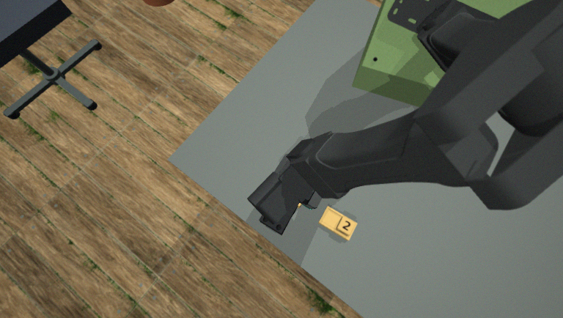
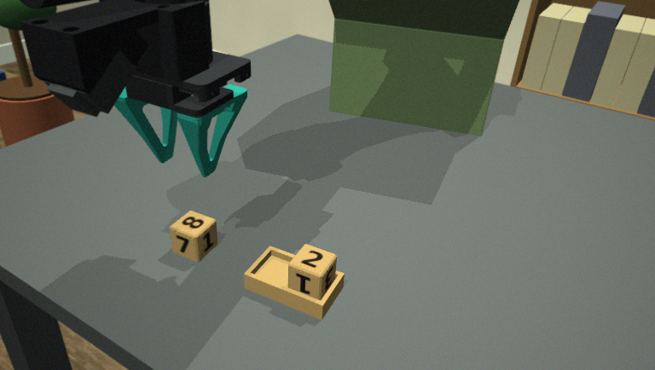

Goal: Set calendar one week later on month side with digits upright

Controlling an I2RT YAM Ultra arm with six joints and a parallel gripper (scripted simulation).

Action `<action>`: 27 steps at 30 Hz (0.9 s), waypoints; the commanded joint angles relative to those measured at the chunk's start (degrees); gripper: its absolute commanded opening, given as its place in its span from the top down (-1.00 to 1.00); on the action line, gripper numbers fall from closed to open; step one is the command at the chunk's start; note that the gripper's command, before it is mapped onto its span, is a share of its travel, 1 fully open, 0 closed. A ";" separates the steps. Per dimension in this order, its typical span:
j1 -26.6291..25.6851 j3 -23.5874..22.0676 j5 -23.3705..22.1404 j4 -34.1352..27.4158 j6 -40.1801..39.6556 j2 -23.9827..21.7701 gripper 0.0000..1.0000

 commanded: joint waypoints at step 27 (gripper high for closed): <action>1.45 0.71 1.02 3.94 1.28 3.47 0.07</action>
